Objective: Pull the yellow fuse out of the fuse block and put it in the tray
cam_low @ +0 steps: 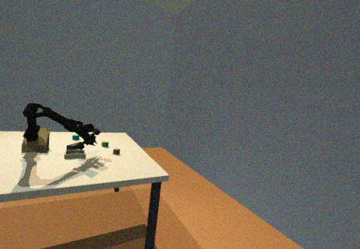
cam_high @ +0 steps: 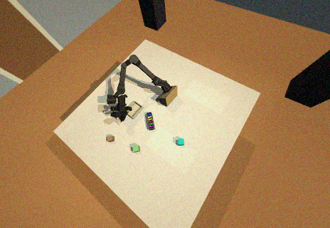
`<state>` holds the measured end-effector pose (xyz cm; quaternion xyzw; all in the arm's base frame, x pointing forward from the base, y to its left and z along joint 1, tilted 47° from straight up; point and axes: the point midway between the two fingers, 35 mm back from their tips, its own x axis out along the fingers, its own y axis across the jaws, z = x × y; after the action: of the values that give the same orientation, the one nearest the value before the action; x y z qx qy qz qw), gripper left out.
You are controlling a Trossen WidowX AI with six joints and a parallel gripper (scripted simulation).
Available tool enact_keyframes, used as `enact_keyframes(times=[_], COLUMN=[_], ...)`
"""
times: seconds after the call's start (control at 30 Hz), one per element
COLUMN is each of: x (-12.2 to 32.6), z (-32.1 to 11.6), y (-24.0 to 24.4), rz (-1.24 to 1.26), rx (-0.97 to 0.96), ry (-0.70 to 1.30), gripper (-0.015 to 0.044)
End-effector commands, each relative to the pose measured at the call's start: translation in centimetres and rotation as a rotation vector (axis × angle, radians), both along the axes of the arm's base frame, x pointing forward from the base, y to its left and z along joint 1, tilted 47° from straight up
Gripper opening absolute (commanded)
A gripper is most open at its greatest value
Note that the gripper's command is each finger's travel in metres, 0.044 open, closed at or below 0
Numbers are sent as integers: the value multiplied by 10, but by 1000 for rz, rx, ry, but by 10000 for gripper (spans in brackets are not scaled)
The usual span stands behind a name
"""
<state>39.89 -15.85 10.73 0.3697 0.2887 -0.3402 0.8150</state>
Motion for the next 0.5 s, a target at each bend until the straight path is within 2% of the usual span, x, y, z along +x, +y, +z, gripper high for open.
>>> enact_keyframes(times=[0.0, 0.3, 0.47], x=[-9, -66, -106], z=[-37, -105, -120], y=[37, 102, 132], rz=[-6, -28, -48], rx=[37, -69, -368], ry=[168, 612, 851], gripper=[74, 74, 74])
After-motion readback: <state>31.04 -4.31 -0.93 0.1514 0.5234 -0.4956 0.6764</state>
